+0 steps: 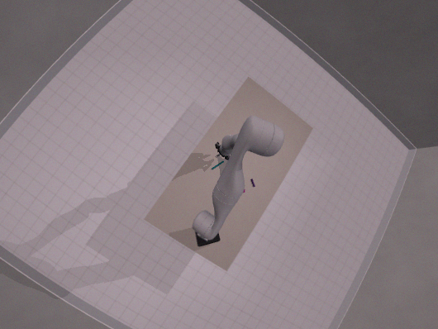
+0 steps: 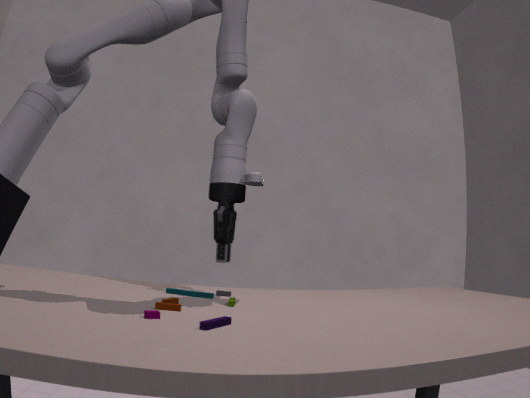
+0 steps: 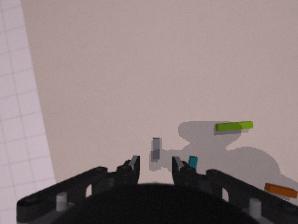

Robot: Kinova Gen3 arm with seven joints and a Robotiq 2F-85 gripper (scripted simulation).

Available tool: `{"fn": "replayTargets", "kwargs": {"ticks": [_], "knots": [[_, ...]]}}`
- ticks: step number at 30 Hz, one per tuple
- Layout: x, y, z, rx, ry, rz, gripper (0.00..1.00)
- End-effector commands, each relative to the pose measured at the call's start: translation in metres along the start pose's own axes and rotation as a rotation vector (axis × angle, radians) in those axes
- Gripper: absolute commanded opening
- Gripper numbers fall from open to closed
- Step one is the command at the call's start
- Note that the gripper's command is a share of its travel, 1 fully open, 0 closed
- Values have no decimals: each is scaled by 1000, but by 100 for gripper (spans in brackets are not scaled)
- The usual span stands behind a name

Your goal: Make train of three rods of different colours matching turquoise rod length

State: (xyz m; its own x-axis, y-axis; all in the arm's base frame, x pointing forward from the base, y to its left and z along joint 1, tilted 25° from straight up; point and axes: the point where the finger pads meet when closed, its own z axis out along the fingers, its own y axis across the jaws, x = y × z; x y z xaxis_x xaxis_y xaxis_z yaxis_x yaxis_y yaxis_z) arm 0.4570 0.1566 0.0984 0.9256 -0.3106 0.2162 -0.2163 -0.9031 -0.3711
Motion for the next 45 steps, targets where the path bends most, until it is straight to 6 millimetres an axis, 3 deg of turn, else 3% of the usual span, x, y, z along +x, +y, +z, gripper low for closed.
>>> {"fn": "replayTargets", "kwargs": {"ticks": [1, 26, 45], "knots": [[2, 0, -1, -4, 4, -8, 24], [7, -1, 9, -2, 18, -8, 24], [7, 0, 37, -3, 16, -7, 24]]}}
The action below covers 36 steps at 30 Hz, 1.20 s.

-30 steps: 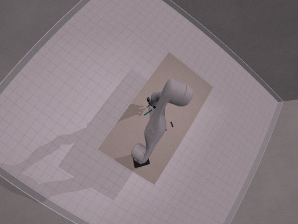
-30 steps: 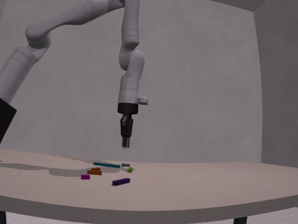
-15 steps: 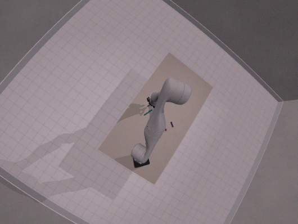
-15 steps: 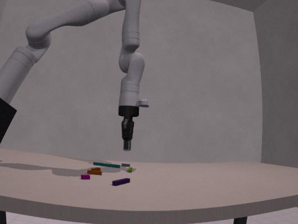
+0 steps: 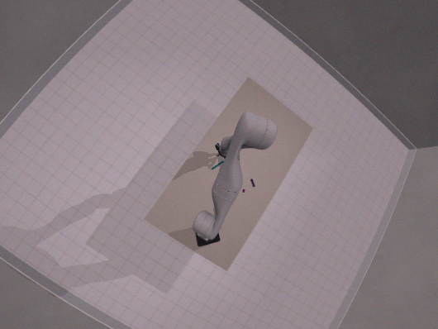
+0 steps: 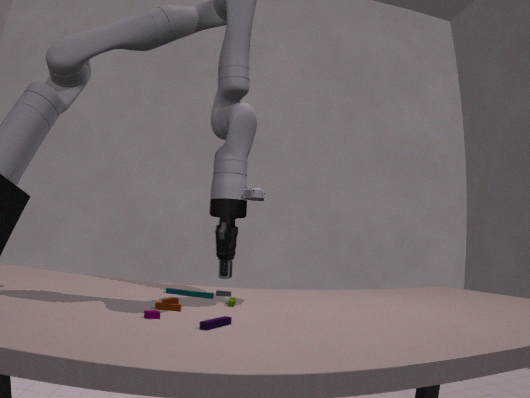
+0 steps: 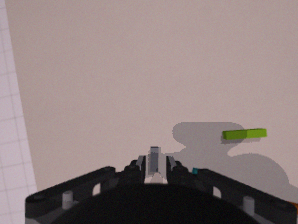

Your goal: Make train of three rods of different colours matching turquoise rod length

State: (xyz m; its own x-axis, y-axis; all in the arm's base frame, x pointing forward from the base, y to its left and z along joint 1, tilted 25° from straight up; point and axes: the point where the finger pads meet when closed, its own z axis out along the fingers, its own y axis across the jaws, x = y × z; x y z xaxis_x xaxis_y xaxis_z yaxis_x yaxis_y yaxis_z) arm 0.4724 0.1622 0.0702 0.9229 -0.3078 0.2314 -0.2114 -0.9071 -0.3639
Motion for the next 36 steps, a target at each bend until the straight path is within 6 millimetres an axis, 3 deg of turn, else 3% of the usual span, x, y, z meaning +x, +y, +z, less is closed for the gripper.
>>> {"fn": "replayTargets", "kwargs": {"ticks": [1, 13, 36], "knots": [[1, -2, 7, 2, 2, 1, 24], [0, -2, 18, 2, 0, 0, 24], [0, -3, 19, 3, 0, -1, 24]]}}
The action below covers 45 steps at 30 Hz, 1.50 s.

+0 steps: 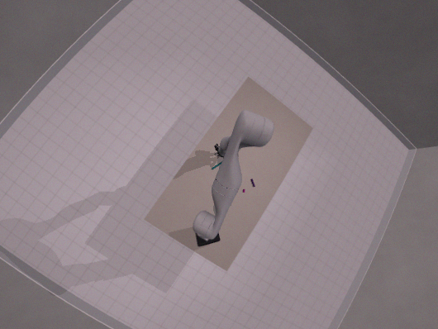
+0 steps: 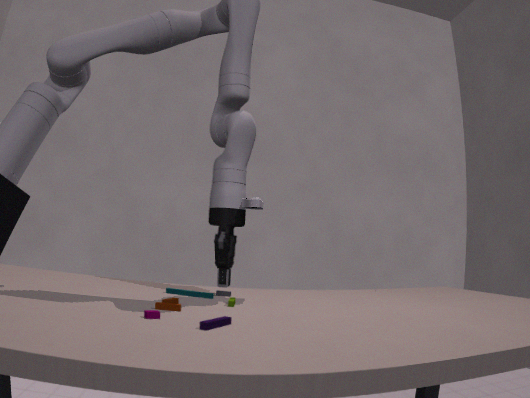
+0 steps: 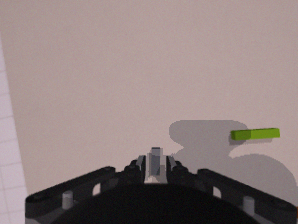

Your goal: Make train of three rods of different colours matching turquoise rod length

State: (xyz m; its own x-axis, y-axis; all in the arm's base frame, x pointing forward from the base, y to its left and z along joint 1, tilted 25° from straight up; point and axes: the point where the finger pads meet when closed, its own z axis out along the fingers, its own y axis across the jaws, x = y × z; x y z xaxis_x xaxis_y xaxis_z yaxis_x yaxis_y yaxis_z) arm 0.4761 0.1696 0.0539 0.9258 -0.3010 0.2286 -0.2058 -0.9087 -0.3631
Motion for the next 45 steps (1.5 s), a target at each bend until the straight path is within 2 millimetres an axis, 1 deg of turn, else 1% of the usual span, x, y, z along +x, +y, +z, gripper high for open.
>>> {"fn": "replayTargets", "kwargs": {"ticks": [1, 30, 45], "knots": [[3, -1, 1, 2, 5, 5, 24], [3, -1, 2, 2, 6, 5, 24], [3, 0, 16, 2, 7, 6, 24]]}}
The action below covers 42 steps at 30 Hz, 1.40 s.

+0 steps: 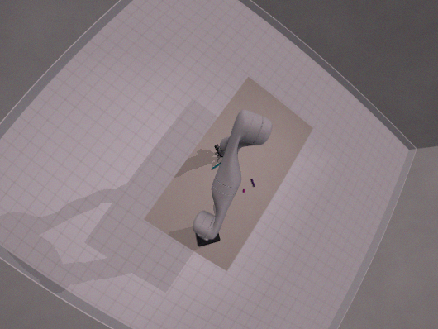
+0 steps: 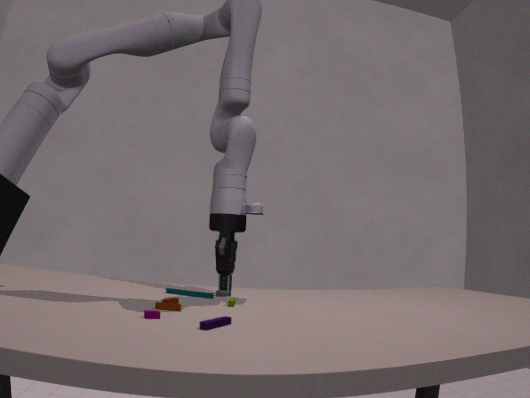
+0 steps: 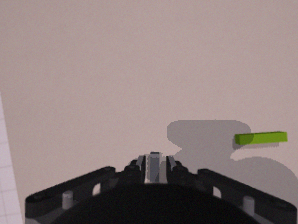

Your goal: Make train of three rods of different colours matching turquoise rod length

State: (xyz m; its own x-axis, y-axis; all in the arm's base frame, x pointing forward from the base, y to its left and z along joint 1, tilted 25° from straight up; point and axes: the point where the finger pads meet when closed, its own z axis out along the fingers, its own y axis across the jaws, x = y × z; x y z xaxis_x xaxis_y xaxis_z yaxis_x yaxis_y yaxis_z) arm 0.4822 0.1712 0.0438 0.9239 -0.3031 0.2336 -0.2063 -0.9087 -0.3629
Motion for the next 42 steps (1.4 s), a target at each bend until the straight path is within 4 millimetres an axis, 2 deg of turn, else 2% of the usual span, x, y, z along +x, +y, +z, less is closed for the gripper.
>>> {"fn": "replayTargets", "kwargs": {"ticks": [1, 42], "knots": [[0, -1, 4, 2, 1, 6, 24], [-1, -1, 7, 2, -1, 5, 24]]}}
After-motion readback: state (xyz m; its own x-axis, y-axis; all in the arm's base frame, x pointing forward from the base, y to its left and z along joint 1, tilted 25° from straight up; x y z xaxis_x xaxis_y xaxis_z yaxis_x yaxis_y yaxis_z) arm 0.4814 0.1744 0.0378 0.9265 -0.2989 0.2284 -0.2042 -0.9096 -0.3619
